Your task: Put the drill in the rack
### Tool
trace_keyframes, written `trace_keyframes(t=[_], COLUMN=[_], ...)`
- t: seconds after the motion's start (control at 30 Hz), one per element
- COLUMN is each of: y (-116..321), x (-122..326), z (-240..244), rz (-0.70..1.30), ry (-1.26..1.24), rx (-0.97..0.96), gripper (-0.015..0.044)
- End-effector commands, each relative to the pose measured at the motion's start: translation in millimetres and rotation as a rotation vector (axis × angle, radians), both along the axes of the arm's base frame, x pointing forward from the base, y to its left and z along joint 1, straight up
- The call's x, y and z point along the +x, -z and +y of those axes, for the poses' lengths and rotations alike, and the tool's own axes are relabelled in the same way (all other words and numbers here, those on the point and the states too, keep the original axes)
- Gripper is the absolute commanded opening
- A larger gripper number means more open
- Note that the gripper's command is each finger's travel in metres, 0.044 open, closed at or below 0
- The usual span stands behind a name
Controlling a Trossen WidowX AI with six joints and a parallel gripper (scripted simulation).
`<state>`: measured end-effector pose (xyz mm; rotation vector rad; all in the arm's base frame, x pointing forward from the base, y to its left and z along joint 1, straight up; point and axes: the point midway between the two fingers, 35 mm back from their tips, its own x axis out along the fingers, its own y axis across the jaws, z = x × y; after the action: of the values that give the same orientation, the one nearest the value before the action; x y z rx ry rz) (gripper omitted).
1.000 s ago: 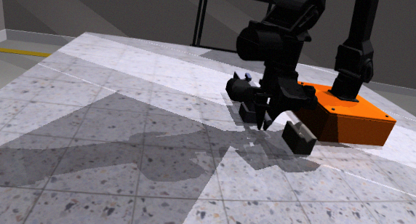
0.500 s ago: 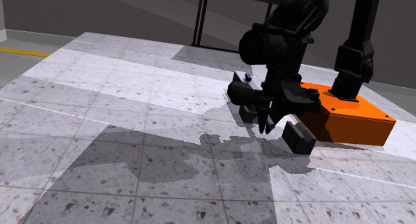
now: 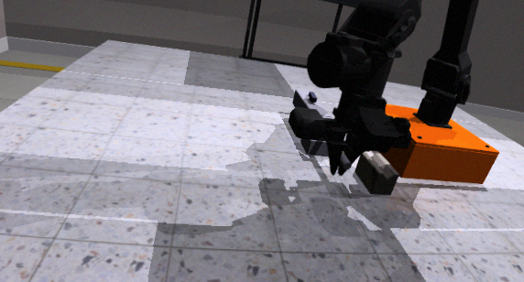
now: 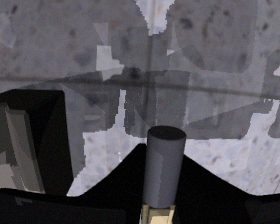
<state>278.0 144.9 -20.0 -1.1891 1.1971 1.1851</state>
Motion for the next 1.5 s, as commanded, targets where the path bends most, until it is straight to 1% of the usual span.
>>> trace_keyframes(t=[0.0, 0.63, 1.47], y=[-1.1, -1.6, -15.8], x=[1.4, 1.5, -1.7], z=[8.0, 34.2, 29.2], rz=[-0.003, -0.003, -0.003], ry=[0.003, 0.003, 0.003], rx=[0.003, 0.006, 0.005], gripper=[0.0, 0.0, 0.0])
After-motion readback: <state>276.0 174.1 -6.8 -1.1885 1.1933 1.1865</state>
